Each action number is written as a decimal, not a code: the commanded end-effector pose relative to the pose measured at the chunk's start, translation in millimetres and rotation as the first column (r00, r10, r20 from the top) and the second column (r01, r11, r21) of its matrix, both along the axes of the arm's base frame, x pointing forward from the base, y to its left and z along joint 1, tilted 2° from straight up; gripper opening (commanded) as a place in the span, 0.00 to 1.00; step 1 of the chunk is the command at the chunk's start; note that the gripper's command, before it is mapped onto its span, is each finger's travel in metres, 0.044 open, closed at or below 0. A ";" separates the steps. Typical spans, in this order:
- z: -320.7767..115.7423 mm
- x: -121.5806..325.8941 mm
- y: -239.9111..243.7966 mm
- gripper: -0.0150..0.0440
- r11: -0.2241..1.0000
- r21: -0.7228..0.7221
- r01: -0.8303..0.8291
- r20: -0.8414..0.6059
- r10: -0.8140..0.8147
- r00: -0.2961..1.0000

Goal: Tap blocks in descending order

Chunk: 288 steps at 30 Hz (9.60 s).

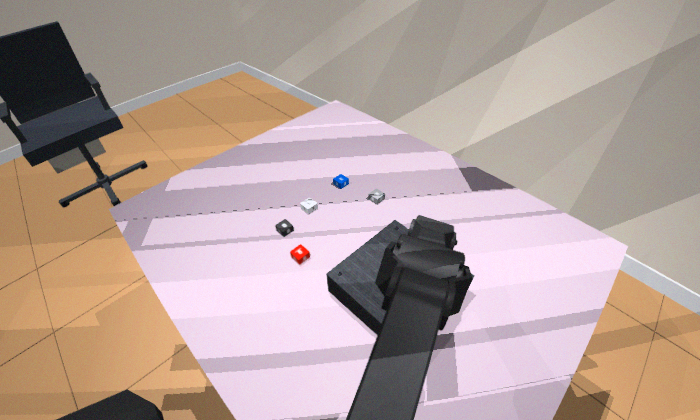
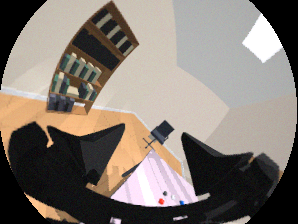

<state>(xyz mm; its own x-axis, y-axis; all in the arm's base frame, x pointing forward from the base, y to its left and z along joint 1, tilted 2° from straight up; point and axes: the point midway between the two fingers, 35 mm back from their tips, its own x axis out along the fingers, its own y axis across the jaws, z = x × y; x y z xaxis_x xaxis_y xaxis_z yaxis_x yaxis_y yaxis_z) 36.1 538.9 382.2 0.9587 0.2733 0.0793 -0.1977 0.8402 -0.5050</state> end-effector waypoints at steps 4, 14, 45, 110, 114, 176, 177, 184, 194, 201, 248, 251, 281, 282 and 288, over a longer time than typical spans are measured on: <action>16.3 36.6 0.2 0.93 0.998 -0.069 0.007 0.093 0.000 0.996; 12.5 196.2 -26.9 0.93 0.954 -0.252 0.165 0.178 -0.122 0.976; -116.9 479.9 -383.4 0.93 0.710 -0.665 0.230 -0.224 -0.483 0.846; -279.5 199.0 -663.3 0.93 0.732 -0.301 0.612 -0.951 -0.182 -0.250; -280.3 223.4 -614.9 0.93 0.734 -0.294 0.613 -0.953 -0.176 -0.246; -283.5 299.7 -465.0 0.93 0.738 -0.282 0.613 -0.956 -0.163 -0.244; -283.5 299.7 -465.0 0.93 0.738 -0.282 0.613 -0.956 -0.163 -0.244; -283.5 300.2 -467.3 0.93 0.738 -0.282 0.613 -0.956 -0.163 -0.244; -282.5 308.5 -554.7 0.93 0.735 -0.288 0.614 -0.955 -0.172 -0.243; -282.5 308.5 -554.7 0.93 0.735 -0.288 0.614 -0.955 -0.172 -0.243; -278.1 301.3 -697.8 0.93 0.737 -0.298 0.606 -0.952 -0.187 -0.241; -276.9 303.8 -667.7 0.93 0.768 -0.292 0.571 -0.954 -0.192 -0.230; -294.8 228.4 -428.9 0.84 0.739 -0.283 0.611 -0.955 -0.159 -0.250; -308.2 229.3 -428.5 0.80 0.739 -0.283 0.611 -0.955 -0.159 -0.250; -365.1 225.7 -429.8 0.53 0.739 -0.284 0.611 -0.955 -0.160 -0.251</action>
